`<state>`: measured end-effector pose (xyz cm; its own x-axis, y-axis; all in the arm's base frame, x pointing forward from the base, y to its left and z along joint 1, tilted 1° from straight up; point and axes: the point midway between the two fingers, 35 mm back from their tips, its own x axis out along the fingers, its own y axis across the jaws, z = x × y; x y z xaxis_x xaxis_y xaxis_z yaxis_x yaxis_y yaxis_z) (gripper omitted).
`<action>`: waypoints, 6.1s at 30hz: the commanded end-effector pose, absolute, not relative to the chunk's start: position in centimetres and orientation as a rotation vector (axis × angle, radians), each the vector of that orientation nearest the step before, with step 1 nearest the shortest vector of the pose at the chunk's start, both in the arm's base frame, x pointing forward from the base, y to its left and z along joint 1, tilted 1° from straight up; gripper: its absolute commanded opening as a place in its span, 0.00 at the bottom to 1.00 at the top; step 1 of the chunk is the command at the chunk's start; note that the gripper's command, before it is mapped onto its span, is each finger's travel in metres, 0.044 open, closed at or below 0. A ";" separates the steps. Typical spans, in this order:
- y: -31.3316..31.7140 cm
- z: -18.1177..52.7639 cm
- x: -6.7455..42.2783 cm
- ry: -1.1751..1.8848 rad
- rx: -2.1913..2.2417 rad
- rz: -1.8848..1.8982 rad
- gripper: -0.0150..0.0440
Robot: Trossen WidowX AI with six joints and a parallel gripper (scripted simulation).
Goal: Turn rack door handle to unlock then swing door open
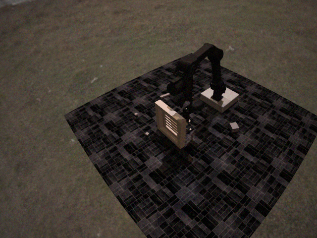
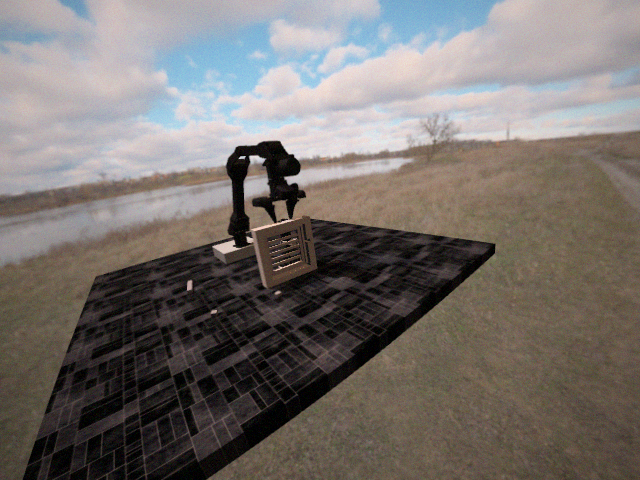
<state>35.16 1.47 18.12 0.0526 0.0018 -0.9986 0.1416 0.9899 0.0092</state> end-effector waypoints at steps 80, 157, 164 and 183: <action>1.6 14.1 35.1 1.195 -1.175 1.131 0.28; 1.6 14.2 35.1 1.516 0.192 -0.167 0.74; 1.6 14.2 35.1 1.479 0.468 -0.431 0.74; 1.6 14.2 35.1 1.204 1.200 -1.131 0.74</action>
